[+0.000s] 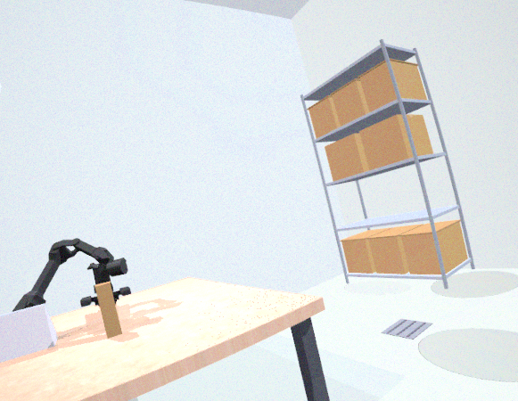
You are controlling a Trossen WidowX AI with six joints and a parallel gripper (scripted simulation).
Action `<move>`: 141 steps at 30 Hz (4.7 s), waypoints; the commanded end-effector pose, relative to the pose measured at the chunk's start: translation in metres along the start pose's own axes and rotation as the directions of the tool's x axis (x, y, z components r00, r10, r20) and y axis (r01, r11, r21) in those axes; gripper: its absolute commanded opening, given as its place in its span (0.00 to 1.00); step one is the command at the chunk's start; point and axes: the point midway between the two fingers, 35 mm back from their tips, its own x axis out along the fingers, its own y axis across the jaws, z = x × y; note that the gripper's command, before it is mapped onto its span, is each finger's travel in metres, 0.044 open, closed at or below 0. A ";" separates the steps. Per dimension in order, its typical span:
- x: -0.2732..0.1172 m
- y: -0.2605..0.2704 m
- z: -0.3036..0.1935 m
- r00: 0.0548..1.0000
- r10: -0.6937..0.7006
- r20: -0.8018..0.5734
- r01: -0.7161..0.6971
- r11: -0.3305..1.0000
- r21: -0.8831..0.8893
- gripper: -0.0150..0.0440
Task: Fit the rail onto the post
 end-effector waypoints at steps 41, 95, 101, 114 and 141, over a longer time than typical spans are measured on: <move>-0.023 -0.002 0.000 1.000 -0.011 0.002 0.011 1.000 -0.001 0.25; -0.019 0.000 -0.003 1.000 -0.011 0.002 0.011 1.000 -0.001 0.25; -0.020 -0.001 -0.005 1.000 -0.011 0.002 0.011 1.000 -0.002 0.25; -0.022 -0.001 -0.009 1.000 -0.011 0.002 0.011 1.000 -0.002 0.25; -0.021 -0.001 -0.017 1.000 -0.011 0.002 0.011 1.000 -0.002 0.25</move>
